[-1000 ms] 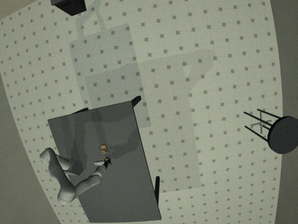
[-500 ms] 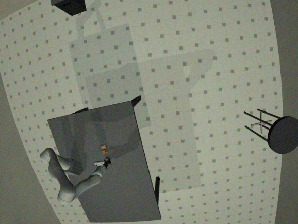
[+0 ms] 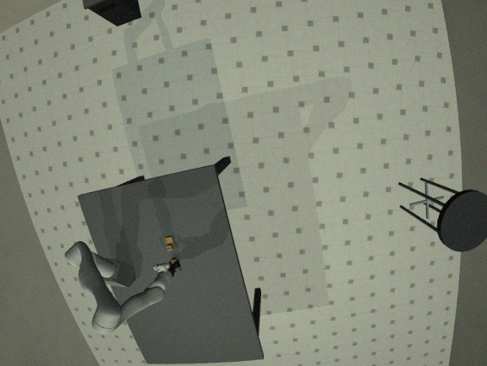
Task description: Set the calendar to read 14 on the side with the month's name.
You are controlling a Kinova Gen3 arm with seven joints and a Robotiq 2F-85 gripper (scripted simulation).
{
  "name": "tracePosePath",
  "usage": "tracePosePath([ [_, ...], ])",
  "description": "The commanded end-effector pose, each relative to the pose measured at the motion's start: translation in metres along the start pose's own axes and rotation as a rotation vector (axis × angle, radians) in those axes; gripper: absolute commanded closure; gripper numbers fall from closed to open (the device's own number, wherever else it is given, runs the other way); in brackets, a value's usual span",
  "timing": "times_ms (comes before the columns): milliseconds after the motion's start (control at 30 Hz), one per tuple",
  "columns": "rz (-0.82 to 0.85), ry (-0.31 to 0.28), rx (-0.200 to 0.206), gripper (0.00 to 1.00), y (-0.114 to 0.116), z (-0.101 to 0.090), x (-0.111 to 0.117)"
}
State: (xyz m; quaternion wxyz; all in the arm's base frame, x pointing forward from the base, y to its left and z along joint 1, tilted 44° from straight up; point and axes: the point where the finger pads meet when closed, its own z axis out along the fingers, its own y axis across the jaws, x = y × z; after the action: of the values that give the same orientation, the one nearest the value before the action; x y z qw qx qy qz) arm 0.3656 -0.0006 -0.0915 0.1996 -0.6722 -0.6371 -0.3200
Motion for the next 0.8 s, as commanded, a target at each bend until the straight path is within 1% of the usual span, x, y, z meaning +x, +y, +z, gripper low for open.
tracePosePath([
  [0, -0.003, -0.011, -0.008, 0.72, 0.003, -0.015, -0.003],
  [100, -0.003, -0.011, -0.008, 0.72, 0.003, -0.033, -0.002],
  [167, -0.003, -0.011, -0.008, 0.72, 0.003, -0.033, -0.002],
  [333, -0.003, -0.011, -0.008, 0.72, 0.003, -0.064, -0.002],
  [467, -0.003, -0.011, -0.008, 0.72, 0.003, -0.083, -0.002],
  [600, -0.003, -0.011, -0.008, 0.72, 0.003, -0.091, -0.002],
  [767, -0.003, -0.011, -0.008, 0.72, 0.003, -0.092, -0.002],
])
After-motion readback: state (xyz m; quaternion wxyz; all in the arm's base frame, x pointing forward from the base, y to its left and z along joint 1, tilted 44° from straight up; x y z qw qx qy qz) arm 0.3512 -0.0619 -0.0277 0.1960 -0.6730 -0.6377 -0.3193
